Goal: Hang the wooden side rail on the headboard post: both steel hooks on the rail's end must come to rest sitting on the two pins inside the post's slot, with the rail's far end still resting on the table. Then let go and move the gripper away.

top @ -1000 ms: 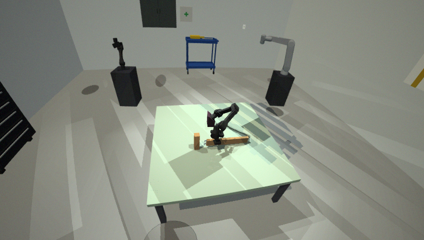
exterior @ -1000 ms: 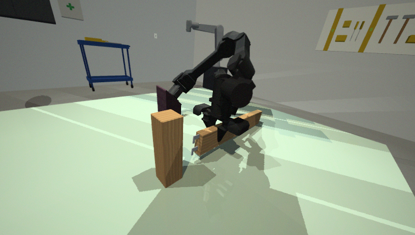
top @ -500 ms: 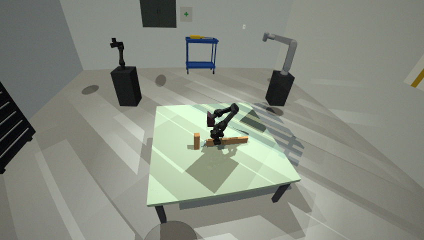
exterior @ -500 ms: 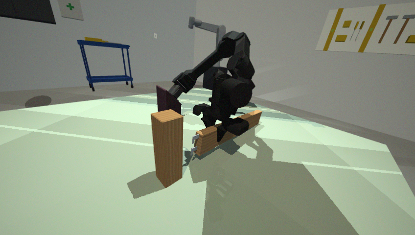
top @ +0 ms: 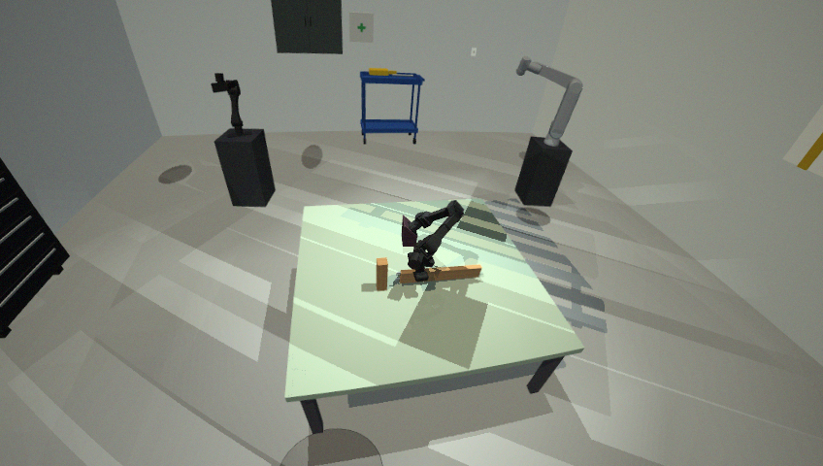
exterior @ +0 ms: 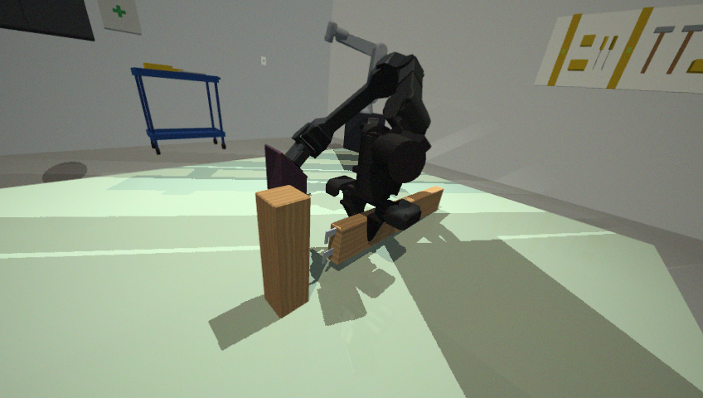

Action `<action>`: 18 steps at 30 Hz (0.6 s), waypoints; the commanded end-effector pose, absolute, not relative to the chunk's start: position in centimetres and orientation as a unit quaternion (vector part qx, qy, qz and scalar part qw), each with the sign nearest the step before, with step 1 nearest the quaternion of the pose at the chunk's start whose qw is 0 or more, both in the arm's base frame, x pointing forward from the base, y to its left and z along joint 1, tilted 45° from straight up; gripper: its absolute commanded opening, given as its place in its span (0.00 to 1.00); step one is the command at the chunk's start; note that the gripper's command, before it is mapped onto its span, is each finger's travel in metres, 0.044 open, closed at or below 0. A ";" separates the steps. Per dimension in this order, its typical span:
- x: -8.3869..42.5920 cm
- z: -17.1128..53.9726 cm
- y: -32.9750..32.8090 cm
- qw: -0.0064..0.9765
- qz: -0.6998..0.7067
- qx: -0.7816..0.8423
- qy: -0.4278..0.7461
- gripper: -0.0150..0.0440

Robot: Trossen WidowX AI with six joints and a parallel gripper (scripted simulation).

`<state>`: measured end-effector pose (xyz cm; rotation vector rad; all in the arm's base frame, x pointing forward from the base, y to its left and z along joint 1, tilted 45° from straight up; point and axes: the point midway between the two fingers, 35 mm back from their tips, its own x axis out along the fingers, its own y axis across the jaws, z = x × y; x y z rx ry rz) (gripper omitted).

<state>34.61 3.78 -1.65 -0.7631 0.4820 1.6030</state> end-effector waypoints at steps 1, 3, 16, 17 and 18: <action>34.7 -1.7 3.2 0.609 0.689 -0.332 0.209 0.25; 34.7 -1.7 3.2 0.609 0.689 -0.332 0.209 0.25; 34.8 -1.7 3.1 0.609 0.689 -0.332 0.209 0.25; 34.9 -1.7 3.1 0.609 0.689 -0.332 0.209 0.25; 34.9 -1.7 3.1 0.609 0.689 -0.332 0.209 0.25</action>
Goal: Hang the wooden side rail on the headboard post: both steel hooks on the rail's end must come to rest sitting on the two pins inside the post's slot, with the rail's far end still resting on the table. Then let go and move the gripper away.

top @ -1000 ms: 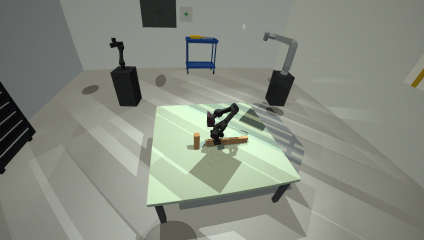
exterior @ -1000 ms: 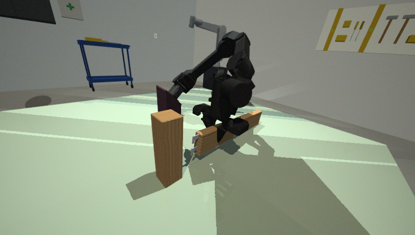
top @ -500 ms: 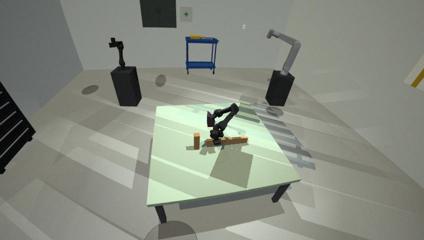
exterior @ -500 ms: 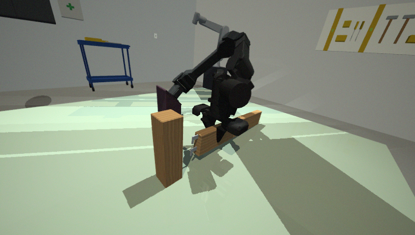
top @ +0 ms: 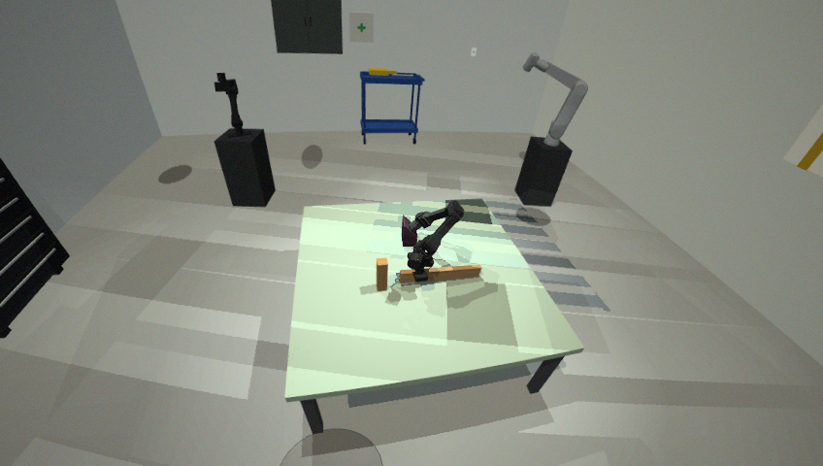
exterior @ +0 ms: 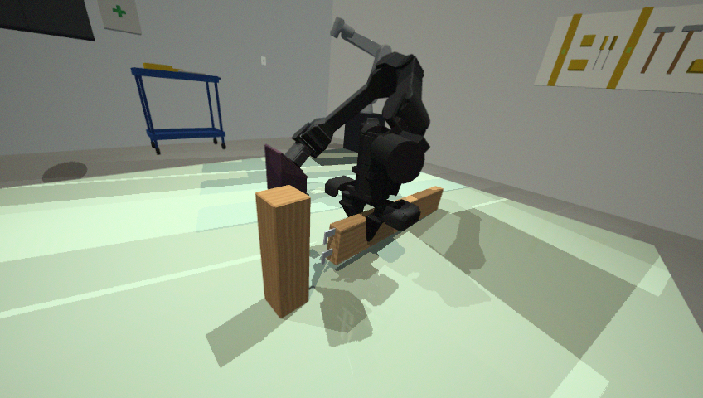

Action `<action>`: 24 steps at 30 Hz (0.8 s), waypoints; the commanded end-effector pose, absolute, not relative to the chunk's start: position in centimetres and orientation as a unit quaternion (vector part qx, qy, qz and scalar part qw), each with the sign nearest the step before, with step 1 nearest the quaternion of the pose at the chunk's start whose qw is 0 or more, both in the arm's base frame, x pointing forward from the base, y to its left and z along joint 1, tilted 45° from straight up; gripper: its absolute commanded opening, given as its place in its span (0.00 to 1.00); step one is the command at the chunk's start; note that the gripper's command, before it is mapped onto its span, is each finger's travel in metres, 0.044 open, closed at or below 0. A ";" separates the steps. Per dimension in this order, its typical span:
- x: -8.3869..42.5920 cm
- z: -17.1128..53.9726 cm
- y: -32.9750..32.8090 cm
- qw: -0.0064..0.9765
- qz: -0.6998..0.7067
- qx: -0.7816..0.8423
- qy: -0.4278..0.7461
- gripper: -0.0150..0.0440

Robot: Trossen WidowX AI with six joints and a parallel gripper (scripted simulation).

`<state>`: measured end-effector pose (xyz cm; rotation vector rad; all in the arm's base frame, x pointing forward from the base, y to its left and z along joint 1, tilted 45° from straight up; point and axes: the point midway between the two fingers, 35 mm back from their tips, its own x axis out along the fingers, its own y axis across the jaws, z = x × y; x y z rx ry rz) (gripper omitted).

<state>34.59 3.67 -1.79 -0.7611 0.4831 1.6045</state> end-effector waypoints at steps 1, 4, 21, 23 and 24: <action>34.9 -1.7 3.1 0.609 0.689 -0.332 0.209 0.25; 34.9 -1.7 3.1 0.609 0.689 -0.332 0.209 0.25; 35.0 -1.7 2.9 0.609 0.689 -0.332 0.209 0.25; 35.0 -1.8 2.9 0.609 0.689 -0.332 0.209 0.25; 35.0 -1.8 2.9 0.609 0.689 -0.332 0.209 0.25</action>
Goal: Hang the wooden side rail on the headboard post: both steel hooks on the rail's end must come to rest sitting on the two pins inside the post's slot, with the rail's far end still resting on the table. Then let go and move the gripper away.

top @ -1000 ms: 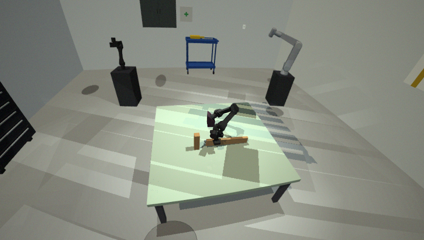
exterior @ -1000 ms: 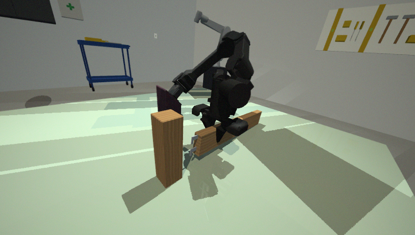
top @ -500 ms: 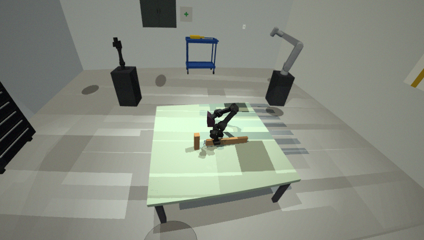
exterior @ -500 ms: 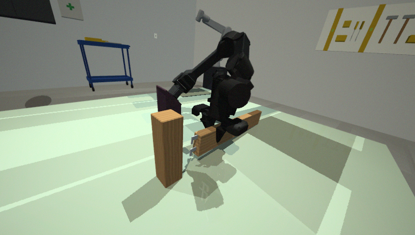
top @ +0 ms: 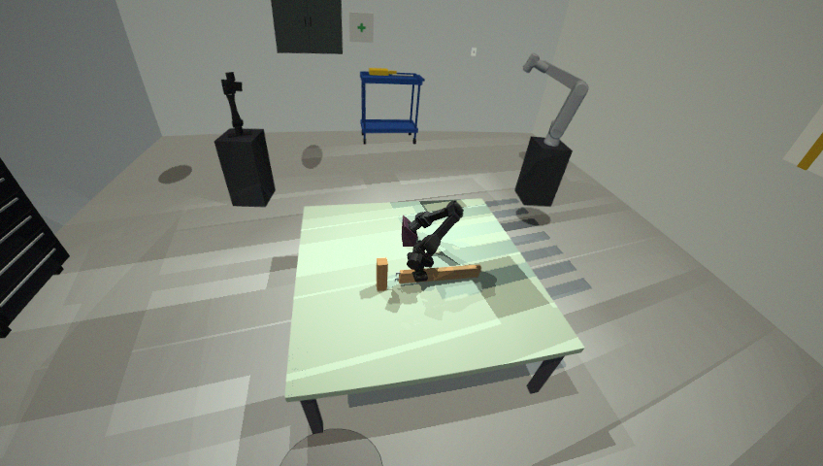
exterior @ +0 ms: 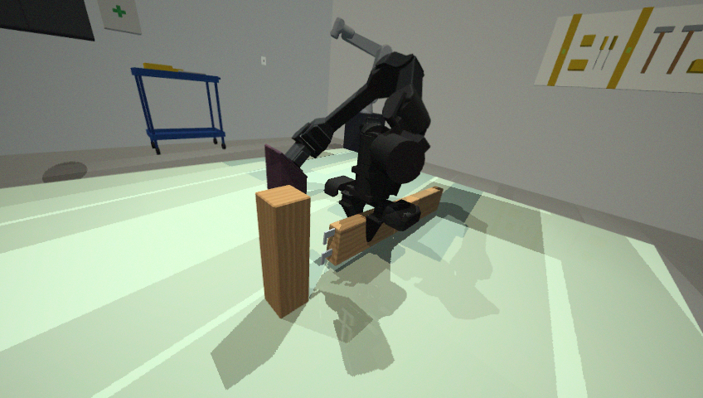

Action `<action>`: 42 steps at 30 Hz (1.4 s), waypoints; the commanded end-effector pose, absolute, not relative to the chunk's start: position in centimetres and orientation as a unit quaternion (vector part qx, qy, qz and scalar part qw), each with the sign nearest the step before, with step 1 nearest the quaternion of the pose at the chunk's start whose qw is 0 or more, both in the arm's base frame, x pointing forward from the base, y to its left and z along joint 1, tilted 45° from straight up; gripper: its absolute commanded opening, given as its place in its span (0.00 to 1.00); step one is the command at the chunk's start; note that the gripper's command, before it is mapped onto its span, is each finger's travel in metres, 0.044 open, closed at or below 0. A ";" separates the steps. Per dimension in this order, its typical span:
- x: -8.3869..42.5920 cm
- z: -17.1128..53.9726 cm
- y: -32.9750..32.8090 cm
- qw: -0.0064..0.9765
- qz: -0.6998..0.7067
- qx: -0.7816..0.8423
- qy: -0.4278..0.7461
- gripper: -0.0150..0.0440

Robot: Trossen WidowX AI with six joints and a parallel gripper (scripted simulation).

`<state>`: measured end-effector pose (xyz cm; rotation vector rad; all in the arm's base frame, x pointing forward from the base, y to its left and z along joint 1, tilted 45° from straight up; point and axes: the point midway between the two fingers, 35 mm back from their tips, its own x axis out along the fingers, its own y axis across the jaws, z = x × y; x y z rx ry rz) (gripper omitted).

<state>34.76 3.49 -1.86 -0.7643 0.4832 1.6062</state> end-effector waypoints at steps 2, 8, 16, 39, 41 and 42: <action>35.0 -1.8 2.9 0.609 0.689 -0.332 0.210 0.25; 34.9 -1.9 2.9 0.609 0.689 -0.332 0.210 0.25; 34.8 -2.0 2.9 0.609 0.689 -0.332 0.210 0.25; 34.9 -2.1 2.7 0.609 0.689 -0.332 0.210 0.25; 35.0 -2.1 2.6 0.609 0.689 -0.332 0.210 0.25; 35.0 -2.1 2.6 0.609 0.689 -0.332 0.210 0.25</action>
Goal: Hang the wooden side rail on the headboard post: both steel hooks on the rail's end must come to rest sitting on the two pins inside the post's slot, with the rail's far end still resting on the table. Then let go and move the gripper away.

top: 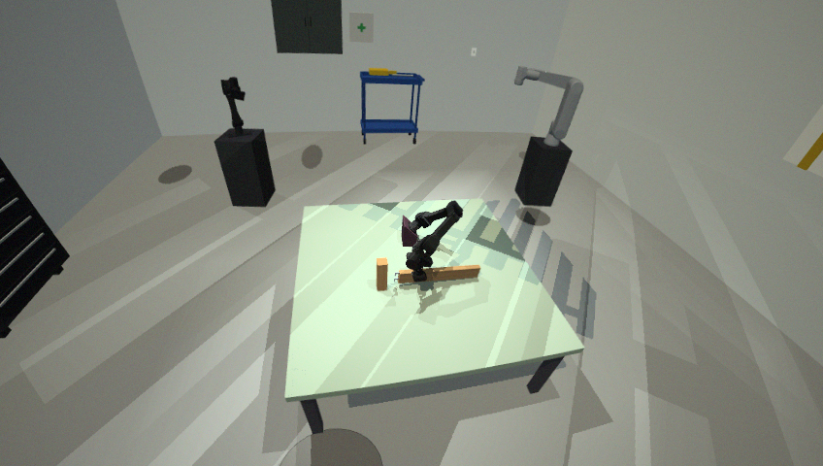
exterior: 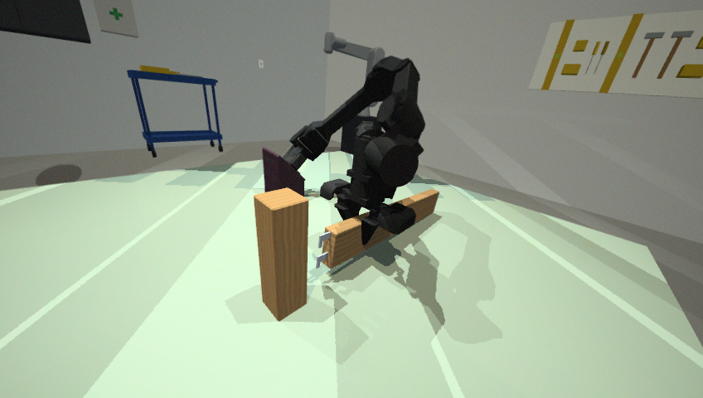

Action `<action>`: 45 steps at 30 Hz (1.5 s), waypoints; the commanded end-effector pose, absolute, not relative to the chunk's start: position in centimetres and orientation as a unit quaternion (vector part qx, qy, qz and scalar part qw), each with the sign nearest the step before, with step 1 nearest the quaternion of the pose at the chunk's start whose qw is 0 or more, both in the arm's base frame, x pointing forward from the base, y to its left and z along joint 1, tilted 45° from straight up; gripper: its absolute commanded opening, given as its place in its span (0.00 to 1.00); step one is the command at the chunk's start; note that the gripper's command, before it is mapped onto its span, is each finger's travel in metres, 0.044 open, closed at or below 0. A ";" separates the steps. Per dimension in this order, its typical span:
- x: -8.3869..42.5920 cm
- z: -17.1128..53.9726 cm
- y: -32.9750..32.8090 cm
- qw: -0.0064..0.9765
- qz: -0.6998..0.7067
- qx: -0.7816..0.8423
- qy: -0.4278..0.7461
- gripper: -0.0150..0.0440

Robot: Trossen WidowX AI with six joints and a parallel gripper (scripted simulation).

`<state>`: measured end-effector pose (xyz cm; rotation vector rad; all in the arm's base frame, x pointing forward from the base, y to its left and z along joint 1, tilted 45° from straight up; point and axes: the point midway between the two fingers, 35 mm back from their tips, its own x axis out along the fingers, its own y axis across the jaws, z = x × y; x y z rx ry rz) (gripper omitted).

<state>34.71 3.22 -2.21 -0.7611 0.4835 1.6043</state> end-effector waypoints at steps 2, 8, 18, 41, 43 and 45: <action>35.0 -2.1 2.6 0.609 0.689 -0.332 0.210 0.25; 35.0 -2.1 2.6 0.609 0.689 -0.333 0.210 0.25; 35.1 -2.1 2.5 0.609 0.689 -0.333 0.210 0.25; 34.9 -2.5 2.4 0.609 0.689 -0.333 0.210 0.25; 34.9 -2.5 2.4 0.609 0.689 -0.333 0.210 0.25; 34.9 -2.5 2.4 0.609 0.689 -0.333 0.210 0.25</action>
